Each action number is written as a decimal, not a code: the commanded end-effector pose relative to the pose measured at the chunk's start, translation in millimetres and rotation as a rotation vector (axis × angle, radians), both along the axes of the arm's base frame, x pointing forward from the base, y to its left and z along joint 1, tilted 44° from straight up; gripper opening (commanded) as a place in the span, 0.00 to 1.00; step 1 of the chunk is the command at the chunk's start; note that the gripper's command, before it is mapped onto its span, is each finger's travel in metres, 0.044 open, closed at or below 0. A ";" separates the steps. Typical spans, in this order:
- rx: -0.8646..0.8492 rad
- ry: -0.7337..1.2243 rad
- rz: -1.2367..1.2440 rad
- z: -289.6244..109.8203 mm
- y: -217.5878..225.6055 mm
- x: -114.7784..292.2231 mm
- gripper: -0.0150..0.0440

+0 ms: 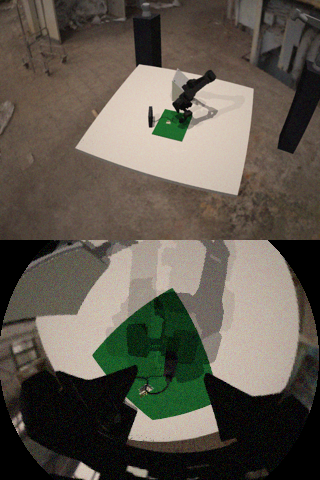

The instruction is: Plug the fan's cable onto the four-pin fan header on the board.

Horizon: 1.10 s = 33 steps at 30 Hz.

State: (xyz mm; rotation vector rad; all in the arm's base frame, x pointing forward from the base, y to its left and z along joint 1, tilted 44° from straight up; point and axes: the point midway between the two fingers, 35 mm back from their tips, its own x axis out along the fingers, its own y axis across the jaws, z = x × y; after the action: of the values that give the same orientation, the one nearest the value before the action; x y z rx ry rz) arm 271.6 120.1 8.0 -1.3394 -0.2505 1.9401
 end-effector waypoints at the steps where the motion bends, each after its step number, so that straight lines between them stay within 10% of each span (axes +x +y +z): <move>1: 0.002 0.012 -0.002 -5.5 4.9 -2.8 1.00; 30: 0.005 0.013 -0.002 -33.4 32.0 -10.9 1.00; 33: 0.003 0.001 0.002 -31.3 30.9 -9.1 0.87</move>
State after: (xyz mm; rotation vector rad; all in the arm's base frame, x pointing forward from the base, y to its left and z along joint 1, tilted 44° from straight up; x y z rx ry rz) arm 262.1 151.1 -23.7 -1.3348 -0.2533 1.9429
